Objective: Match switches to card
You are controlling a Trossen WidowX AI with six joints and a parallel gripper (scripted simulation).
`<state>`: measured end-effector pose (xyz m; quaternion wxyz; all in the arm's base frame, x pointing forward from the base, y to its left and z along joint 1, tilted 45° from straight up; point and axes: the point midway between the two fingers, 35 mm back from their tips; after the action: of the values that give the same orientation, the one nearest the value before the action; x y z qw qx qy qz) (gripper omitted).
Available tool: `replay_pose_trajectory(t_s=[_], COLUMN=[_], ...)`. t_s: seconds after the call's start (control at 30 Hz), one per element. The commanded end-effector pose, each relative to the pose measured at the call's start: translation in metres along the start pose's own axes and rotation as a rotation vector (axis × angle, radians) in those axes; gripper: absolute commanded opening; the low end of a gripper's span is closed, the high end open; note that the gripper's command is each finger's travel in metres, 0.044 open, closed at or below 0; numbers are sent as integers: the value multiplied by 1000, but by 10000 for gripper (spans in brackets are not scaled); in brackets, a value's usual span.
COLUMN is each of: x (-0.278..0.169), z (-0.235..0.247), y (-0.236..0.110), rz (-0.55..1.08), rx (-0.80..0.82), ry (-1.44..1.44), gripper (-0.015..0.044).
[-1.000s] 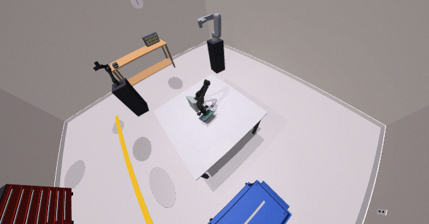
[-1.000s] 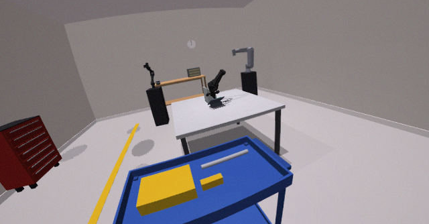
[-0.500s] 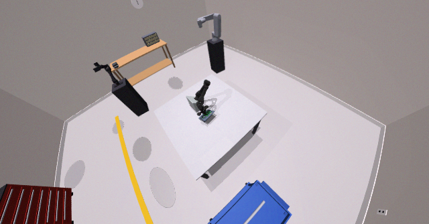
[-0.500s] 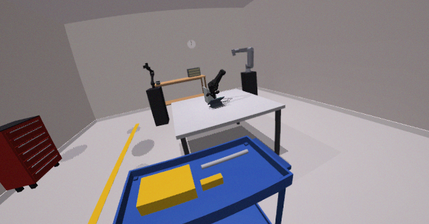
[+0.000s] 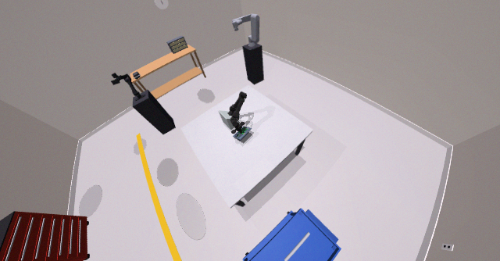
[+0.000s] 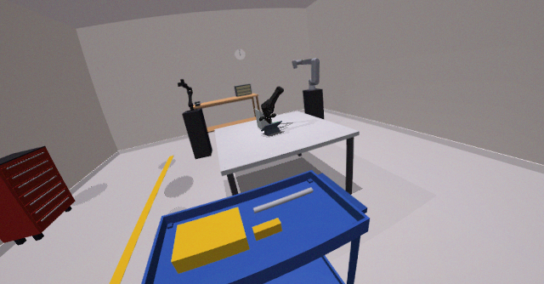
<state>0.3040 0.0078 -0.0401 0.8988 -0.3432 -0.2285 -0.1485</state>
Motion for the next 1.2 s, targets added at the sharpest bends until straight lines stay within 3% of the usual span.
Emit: replay_pose_trajectory(t_s=[0.0,0.27,0.53,0.73,1.0,1.17], x=[-1,0,2,2,-13,-15], z=[0,0,-1,0,67,72], y=[1,0,-64,-64,-64,-64], rz=[2,1,31,31,32,32], rx=[-3,0,-5,-5,-2,-1], ry=[3,-1,3,4,8,8], gripper=[0,0,0,0,0,0])
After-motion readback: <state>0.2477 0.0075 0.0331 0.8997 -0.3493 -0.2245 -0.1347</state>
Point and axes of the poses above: the point midway between the two fingers, 35 mm back from their tips, its own y axis out along the fingers, its own z axis across the jaws, x = y × z, and after that the axes turned 3 degrees about -y, right-handed
